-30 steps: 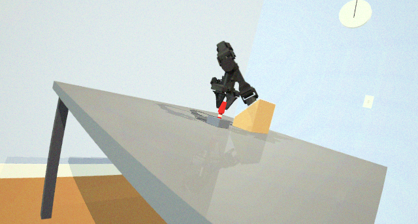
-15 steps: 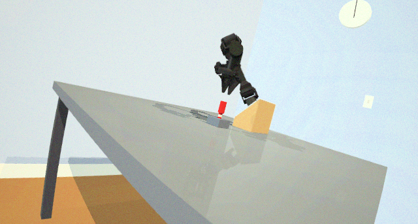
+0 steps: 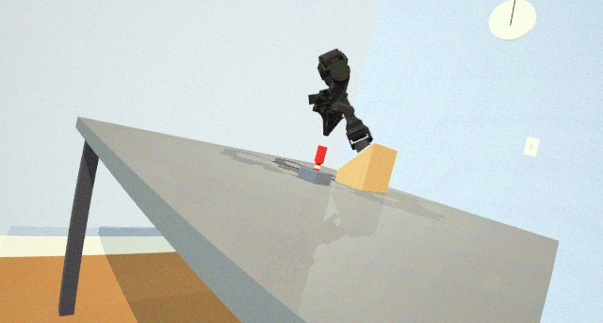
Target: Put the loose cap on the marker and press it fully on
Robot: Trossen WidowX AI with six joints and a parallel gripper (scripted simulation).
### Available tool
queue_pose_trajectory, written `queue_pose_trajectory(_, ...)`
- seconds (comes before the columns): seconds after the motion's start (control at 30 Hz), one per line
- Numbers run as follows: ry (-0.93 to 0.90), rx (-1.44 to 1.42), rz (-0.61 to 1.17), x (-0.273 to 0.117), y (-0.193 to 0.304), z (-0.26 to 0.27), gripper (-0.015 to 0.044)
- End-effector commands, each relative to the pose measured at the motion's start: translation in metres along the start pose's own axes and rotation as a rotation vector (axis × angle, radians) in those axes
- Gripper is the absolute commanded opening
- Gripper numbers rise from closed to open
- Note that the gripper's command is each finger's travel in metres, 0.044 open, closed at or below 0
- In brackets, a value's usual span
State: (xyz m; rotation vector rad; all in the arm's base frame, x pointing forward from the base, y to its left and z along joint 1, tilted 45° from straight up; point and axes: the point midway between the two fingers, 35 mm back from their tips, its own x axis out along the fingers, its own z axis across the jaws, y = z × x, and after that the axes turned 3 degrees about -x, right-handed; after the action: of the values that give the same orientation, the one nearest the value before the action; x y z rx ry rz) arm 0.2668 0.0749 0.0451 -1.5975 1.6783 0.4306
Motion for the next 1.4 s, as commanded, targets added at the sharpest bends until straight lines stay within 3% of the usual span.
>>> queue_pose_trajectory(0.0, 0.003, -0.421, 0.001, 0.004, 0.001, 0.0, 0.0)
queue_pose_trajectory(1.37, 0.004, -0.42, 0.0, 0.041, 0.001, 0.0, 0.0)
